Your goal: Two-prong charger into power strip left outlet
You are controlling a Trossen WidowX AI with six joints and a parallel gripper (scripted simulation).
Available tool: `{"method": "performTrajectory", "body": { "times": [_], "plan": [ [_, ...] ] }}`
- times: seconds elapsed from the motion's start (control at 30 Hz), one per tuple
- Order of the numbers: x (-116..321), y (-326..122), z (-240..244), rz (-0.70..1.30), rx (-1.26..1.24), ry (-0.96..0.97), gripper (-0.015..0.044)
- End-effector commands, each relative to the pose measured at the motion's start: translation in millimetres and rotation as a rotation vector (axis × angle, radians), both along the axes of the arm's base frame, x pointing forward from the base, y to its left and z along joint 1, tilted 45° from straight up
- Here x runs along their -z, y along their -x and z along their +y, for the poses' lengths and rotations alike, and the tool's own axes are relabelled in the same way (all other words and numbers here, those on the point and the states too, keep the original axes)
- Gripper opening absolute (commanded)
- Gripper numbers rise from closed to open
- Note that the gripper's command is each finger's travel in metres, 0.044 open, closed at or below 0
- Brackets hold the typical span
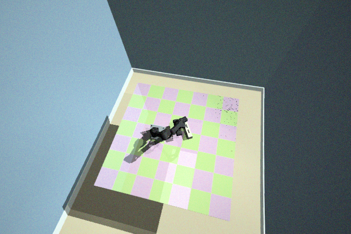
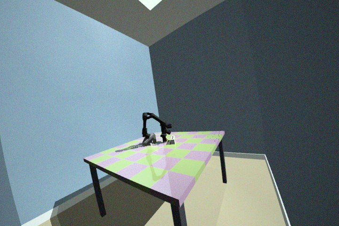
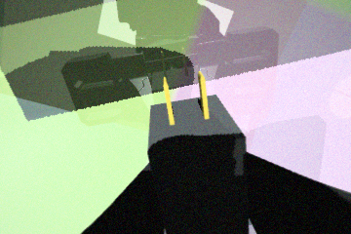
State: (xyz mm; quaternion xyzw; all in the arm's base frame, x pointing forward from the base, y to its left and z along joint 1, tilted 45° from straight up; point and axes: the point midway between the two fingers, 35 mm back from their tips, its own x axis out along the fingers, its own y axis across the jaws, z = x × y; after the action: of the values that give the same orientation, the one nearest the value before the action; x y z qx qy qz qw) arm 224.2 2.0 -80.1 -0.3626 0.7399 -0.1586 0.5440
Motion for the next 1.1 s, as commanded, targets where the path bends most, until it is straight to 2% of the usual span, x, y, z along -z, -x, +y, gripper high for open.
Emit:
{"method": "performTrajectory", "body": {
  "times": [0.0, 1.07],
  "plan": [
    [2, -4, 2, 0.008, -0.006, -0.004, 0.0000],
    [18, -31, 11, 0.040, -0.038, -0.006, 0.0000]
  ]
}}
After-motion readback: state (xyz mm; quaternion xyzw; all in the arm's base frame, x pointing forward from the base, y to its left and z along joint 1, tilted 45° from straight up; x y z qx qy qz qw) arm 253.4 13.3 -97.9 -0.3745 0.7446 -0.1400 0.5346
